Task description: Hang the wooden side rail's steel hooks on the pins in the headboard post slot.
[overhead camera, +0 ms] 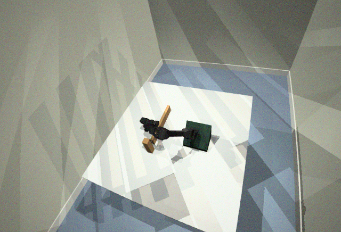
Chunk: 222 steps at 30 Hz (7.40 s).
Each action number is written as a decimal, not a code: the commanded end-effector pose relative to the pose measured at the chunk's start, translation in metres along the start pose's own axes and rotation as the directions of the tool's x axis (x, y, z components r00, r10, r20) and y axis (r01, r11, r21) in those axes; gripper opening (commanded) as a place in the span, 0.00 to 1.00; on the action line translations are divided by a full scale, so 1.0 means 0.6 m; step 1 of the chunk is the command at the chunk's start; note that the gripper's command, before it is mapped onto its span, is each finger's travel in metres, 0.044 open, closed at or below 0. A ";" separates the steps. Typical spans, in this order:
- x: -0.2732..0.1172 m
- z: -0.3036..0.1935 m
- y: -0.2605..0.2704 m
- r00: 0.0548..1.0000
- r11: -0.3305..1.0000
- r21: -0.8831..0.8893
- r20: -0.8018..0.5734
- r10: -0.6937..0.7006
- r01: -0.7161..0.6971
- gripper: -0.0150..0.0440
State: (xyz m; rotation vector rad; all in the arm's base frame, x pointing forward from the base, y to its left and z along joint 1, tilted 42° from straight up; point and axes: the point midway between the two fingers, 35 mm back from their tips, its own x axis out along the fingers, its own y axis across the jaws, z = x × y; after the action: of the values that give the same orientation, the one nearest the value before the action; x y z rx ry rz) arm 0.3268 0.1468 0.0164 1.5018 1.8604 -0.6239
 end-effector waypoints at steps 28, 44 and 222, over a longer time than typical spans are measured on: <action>-0.004 -0.007 0.010 1.000 1.000 -0.011 0.003 0.015 -0.015 0.25; -0.006 -0.010 0.008 1.000 1.000 -0.011 0.003 0.015 -0.015 0.25; -0.009 -0.043 0.012 1.000 1.000 -0.011 0.002 0.015 -0.015 0.25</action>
State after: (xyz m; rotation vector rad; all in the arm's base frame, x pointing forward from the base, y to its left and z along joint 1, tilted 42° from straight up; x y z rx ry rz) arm 0.3268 0.1641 0.0316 1.4976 1.8606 -0.6234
